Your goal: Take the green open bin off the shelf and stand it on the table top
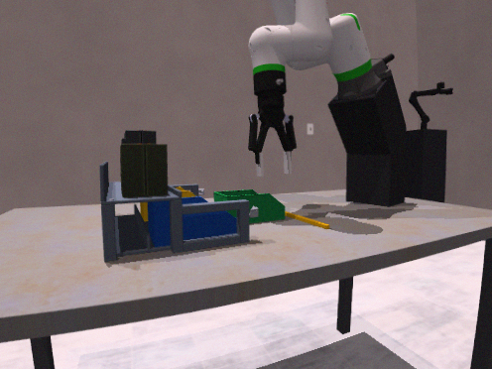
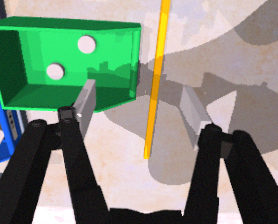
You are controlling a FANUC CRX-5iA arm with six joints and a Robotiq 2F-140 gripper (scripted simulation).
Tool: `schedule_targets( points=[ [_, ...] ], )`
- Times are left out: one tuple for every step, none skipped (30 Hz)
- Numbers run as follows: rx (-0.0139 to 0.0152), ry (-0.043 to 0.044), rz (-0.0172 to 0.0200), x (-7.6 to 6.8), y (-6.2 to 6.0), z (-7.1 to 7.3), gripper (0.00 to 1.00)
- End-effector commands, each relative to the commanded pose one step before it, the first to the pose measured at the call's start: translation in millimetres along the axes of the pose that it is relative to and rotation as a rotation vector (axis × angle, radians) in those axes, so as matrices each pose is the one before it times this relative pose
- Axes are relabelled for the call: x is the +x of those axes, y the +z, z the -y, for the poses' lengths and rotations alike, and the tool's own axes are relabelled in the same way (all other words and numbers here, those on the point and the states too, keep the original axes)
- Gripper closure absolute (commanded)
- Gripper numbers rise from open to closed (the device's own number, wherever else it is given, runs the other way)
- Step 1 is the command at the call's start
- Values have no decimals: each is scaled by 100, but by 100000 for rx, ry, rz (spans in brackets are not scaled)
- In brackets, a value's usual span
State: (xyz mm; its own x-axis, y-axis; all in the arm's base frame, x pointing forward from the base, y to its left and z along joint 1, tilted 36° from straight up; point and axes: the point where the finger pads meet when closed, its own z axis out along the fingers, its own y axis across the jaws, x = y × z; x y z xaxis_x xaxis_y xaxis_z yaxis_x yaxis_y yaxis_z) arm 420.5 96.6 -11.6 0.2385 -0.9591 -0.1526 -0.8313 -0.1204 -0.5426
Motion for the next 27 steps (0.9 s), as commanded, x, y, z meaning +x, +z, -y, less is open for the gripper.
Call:
schedule_targets(
  points=[
    [3972,-1,-2940,-28,55,-35,43],
    [0,0,0,0,0,0,43],
    [0,0,0,0,0,0,43],
    [0,0,0,0,0,0,43],
    [0,0,0,0,0,0,43],
    [0,0,0,0,0,0,43],
    [0,0,0,0,0,0,43],
    [-3167,0,2343,28,-45,35,43],
    [792,0,-586,-7,12,-8,43],
    [792,0,-586,-7,12,-8,43],
    [792,0,-586,-7,11,-9,43],
    [792,0,-586,-7,11,-9,43],
    [0,0,0,0,0,0,43],
    [0,0,0,0,0,0,43],
    [0,0,0,0,0,0,43],
    [0,0,0,0,0,0,43],
    [0,0,0,0,0,0,43],
    [0,0,0,0,0,0,43],
    [0,0,0,0,0,0,43],
    [0,0,0,0,0,0,43],
    [0,0,0,0,0,0,43],
    [0,0,0,0,0,0,43],
    [0,0,0,0,0,0,43],
    [0,0,0,0,0,0,43],
    [-3167,0,2343,28,-45,35,43],
    [792,0,-586,-7,12,-8,43],
    [792,0,-586,-7,12,-8,43]
  ],
)
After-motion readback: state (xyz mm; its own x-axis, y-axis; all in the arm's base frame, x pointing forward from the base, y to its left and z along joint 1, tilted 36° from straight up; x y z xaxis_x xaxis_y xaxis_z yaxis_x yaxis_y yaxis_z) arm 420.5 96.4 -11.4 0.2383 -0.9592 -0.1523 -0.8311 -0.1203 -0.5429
